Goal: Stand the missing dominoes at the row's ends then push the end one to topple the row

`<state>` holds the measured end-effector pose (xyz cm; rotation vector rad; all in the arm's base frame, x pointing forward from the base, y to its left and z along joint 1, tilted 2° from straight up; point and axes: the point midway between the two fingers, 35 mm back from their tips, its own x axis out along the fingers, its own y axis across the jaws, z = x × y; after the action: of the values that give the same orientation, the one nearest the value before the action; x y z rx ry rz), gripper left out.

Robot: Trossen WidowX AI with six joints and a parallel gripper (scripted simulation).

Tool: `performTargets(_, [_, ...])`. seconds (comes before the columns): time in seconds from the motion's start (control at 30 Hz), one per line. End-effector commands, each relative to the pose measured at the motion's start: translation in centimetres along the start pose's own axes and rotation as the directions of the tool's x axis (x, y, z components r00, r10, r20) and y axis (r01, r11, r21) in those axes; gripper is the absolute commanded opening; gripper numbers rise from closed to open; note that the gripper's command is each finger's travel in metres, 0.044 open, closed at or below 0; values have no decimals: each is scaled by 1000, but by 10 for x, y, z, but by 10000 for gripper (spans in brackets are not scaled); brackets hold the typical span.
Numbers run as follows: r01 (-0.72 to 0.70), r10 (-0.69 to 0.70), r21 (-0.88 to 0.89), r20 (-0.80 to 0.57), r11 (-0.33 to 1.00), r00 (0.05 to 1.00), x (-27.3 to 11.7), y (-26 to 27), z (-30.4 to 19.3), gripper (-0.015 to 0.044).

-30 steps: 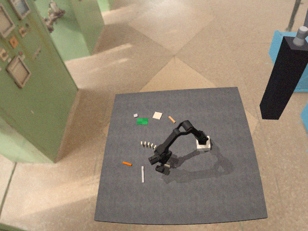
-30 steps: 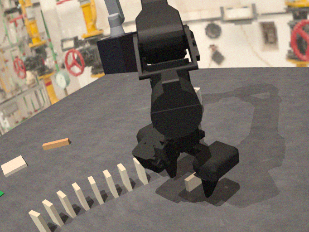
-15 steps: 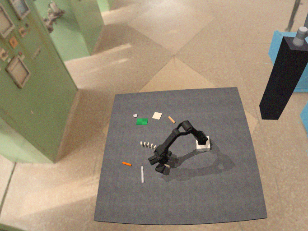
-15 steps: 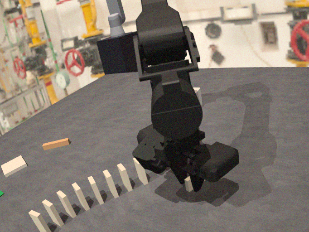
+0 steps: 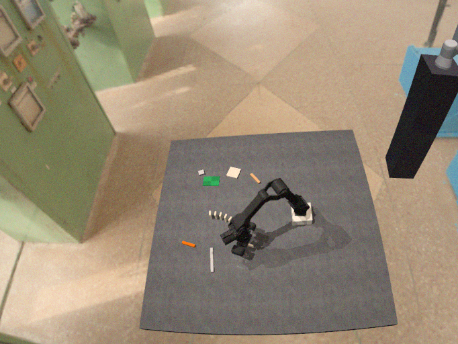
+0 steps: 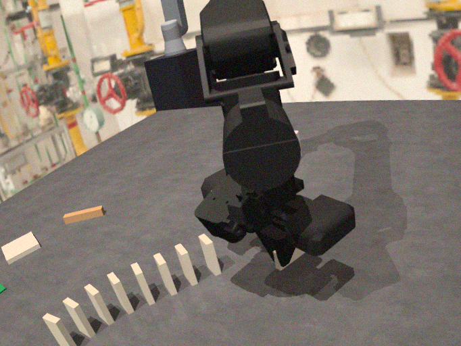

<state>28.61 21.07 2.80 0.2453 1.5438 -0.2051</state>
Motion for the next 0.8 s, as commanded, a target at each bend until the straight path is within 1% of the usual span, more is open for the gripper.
performTargets(0.0, [-26,26,0,24,1000,999,-42,5,3,22])
performTargets(0.27, [-26,26,0,24,1000,999,-129,5,-1,22])
performTargets(0.33, [-26,26,0,24,1000,999,-136,5,-1,22])
performTargets(0.43, [-26,26,-6,23,1000,999,-136,6,-4,22])
performTargets(0.5, [-25,27,-55,21,998,999,-136,12,-24,22])
performTargets(0.7, [-23,28,-289,13,957,1000,-134,22,-119,22])
performTargets(0.77, [-22,28,-336,12,942,1000,-133,20,-138,22])
